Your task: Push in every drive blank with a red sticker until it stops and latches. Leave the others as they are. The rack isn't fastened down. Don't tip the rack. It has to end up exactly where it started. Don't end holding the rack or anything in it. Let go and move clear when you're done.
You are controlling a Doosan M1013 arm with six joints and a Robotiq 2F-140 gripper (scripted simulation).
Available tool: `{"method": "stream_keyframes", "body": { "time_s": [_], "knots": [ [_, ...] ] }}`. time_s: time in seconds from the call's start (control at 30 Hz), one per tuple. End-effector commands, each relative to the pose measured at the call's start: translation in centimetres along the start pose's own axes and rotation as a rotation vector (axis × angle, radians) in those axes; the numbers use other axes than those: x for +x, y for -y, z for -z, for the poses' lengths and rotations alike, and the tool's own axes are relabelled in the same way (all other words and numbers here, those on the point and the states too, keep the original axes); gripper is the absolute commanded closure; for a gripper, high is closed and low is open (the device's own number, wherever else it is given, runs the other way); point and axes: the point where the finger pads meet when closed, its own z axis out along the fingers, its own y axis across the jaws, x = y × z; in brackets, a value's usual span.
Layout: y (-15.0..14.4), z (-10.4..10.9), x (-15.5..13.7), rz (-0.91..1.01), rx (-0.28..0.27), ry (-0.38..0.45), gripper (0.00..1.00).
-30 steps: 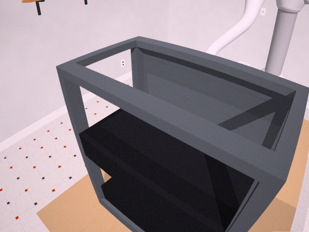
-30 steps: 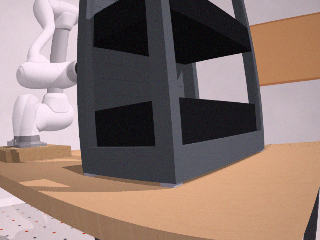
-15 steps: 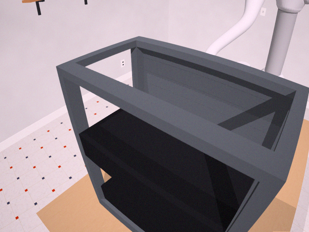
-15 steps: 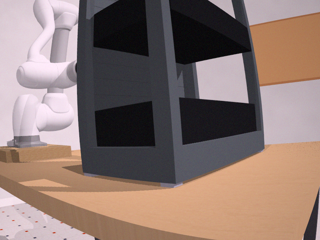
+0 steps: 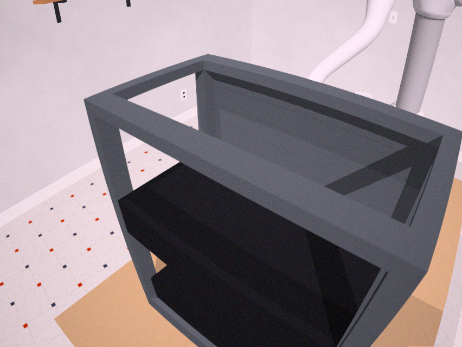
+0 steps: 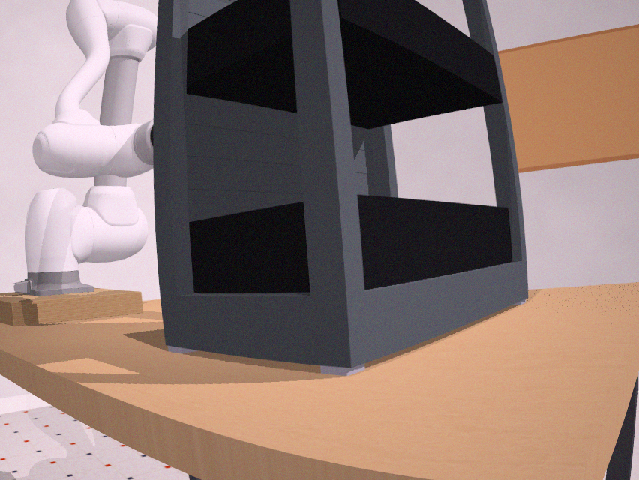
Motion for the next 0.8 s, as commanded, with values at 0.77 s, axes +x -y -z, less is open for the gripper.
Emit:
{"method": "stream_keyframes", "body": {
  "time_s": [0.77],
  "knots": [
    [0.0,2.2,0.0,0.000,0.000,0.000,1.00]
  ]
}}
